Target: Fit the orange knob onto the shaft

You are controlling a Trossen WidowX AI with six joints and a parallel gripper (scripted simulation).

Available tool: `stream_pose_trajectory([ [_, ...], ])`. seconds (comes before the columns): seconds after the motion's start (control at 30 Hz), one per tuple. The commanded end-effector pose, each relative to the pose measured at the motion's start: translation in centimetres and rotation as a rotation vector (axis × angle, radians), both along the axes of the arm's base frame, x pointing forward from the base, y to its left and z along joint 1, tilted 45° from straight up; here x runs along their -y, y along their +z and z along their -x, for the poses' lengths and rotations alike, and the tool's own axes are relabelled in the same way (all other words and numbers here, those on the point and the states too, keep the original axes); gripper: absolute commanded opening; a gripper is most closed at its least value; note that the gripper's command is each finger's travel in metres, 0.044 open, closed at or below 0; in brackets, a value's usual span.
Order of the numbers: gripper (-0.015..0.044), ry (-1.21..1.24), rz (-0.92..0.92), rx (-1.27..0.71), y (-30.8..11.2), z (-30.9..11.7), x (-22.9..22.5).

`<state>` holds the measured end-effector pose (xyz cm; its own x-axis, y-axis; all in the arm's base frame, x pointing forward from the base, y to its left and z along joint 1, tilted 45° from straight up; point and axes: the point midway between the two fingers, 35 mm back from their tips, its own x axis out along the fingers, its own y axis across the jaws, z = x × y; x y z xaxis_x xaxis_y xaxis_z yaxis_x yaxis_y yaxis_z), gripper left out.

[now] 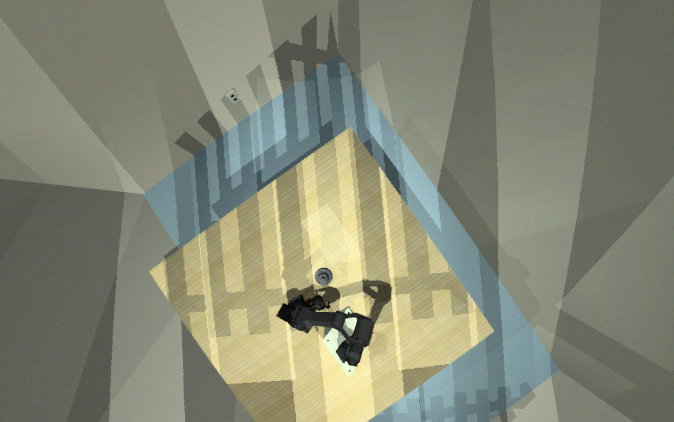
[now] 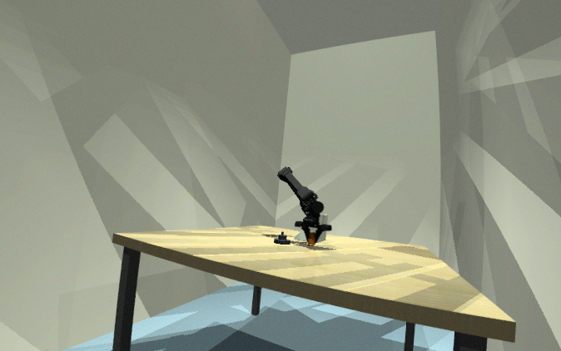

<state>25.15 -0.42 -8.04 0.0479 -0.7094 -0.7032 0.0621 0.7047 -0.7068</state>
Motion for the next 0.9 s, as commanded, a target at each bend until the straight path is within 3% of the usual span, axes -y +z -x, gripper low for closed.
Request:
stream_pose_trajectory([
  [0.0,0.0,0.007,-0.018,0.014,1.2,-0.6,-2.3],
  [0.5,0.0,0.004,-0.014,0.013,7.7,0.7,-10.3],
  [0.87,0.0,0.006,-0.021,0.011,8.4,0.0,-9.8],
])
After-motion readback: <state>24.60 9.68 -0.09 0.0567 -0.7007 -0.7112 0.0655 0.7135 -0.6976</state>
